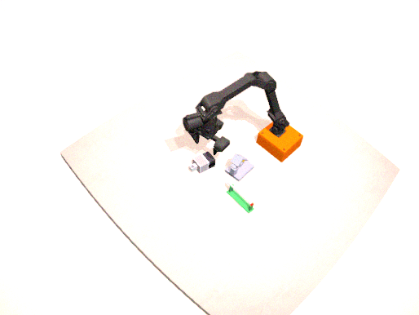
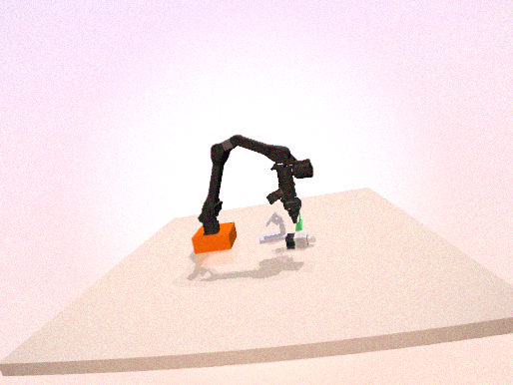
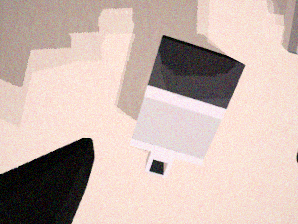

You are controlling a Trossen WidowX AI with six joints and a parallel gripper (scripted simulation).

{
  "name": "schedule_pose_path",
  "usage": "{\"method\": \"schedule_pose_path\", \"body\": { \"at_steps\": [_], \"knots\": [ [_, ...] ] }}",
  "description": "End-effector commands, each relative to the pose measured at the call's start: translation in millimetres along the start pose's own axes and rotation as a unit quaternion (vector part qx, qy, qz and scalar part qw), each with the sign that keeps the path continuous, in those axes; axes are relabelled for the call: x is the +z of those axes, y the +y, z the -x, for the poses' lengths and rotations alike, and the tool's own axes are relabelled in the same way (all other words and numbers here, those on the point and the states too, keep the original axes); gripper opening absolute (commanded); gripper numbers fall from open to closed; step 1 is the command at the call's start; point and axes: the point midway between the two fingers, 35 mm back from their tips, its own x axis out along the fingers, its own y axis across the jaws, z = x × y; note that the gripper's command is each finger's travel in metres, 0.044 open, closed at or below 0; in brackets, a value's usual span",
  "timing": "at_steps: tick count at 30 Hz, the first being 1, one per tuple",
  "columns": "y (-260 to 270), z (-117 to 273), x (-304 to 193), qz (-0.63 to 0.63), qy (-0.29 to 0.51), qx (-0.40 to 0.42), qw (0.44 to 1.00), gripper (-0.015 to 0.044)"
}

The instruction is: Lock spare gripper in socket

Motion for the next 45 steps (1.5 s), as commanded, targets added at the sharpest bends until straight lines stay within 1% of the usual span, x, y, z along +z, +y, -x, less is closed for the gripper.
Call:
{"method": "schedule_pose_path", "body": {
  "at_steps": [1,4,8,12,16,18,22,28,29,31,45],
  "knots": [
    [-0.5,1.7,-0.9,0.161,0.031,0.01,0.986,0.044],
    [0.2,3.3,-2.2,0.304,0.053,0.03,0.951,0.044],
    [0.9,5.8,-3.7,0.483,0.073,0.067,0.87,0.044],
    [1.5,8.8,-4.7,0.641,0.08,0.112,0.755,0.044],
    [1.8,12.3,-5.1,0.773,0.07,0.16,0.61,0.044],
    [1.8,14.3,-5.1,0.823,0.06,0.184,0.534,0.044],
    [1.7,17.3,-4.8,0.883,0.038,0.217,0.415,0.044],
    [1.3,21.6,-3.9,0.94,-0.009,0.257,0.224,0.044],
    [1.3,22.1,-3.8,0.945,-0.016,0.26,0.199,0.044],
    [1.2,22.3,-3.7,0.947,-0.02,0.261,0.188,0.044],
    [-0.6,21.8,-4.9,0.947,-0.019,0.262,0.188,0.044]
  ]
}}
